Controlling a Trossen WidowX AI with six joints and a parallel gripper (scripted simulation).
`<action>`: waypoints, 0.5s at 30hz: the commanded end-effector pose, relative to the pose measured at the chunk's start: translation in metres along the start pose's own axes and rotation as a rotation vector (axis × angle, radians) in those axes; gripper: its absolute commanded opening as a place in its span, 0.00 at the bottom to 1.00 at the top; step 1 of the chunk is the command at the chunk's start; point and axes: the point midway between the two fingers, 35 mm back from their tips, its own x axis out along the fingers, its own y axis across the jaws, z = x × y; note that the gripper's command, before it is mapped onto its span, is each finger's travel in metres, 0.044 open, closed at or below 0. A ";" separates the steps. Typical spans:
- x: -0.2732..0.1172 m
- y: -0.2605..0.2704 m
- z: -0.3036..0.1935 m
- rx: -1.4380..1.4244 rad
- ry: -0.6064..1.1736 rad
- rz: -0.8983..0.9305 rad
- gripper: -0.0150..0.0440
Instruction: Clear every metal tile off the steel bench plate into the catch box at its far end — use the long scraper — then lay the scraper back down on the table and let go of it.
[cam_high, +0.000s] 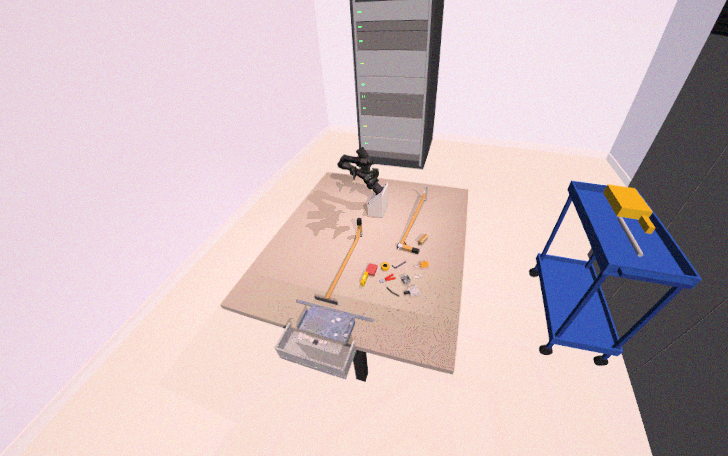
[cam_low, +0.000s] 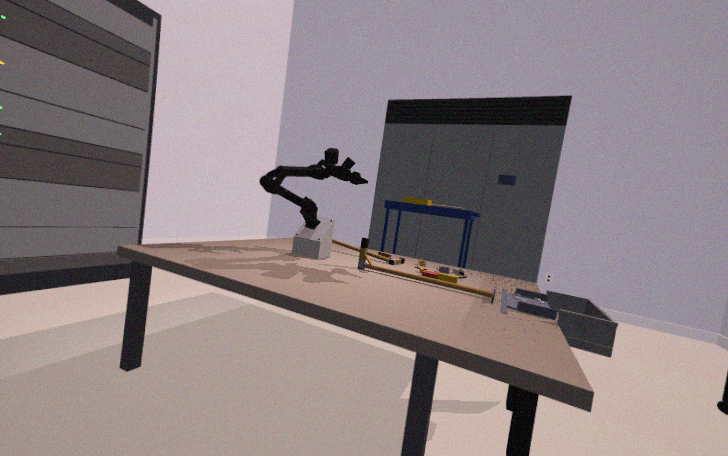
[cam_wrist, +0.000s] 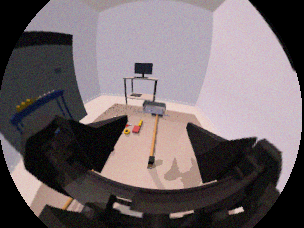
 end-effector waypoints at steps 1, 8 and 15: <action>0.010 0.002 -0.009 -0.008 0.032 -0.004 1.00; 0.028 0.004 -0.028 -0.023 0.103 -0.016 1.00; 0.045 0.005 -0.050 -0.033 0.177 -0.026 1.00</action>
